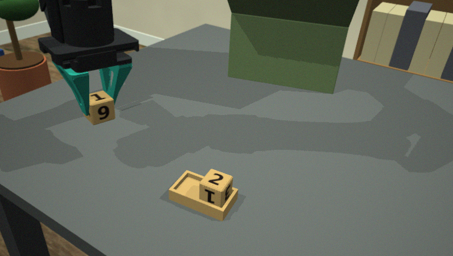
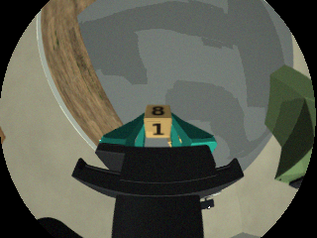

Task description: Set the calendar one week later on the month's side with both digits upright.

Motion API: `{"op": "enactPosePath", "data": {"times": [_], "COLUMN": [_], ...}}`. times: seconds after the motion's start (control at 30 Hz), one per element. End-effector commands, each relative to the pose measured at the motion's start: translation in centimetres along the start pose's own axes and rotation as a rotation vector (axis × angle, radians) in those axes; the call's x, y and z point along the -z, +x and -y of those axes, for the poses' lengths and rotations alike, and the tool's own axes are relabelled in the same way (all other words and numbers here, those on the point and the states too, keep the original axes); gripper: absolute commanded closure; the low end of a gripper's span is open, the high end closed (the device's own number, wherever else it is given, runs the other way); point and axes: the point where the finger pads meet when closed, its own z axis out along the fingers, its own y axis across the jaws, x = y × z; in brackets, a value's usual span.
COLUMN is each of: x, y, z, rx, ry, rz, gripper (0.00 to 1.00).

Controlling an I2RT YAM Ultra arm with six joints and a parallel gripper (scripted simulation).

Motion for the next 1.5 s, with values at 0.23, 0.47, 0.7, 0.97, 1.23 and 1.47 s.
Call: {"op": "enactPosePath", "data": {"times": [0.23, 0.47, 0.7, 0.97, 1.23, 1.47], "x": [3.2, 3.2, 3.2, 3.1, 3.1, 3.1], "y": [-0.3, -0.3, 0.0, 1.1, 2.0, 2.6], "z": [0.5, 0.5, 0.5, 0.5, 0.6, 0.6], "rx": [-0.008, -0.008, 0.084, 0.403, 0.688, 0.877], "ry": [0.026, 0.026, 0.026, 0.028, 0.029, 0.029], "rz": [0.006, 0.006, 0.005, 0.001, -0.004, -0.006], "gripper": [0.73, 0.73, 0.73, 0.73, 0.73, 0.73]}}
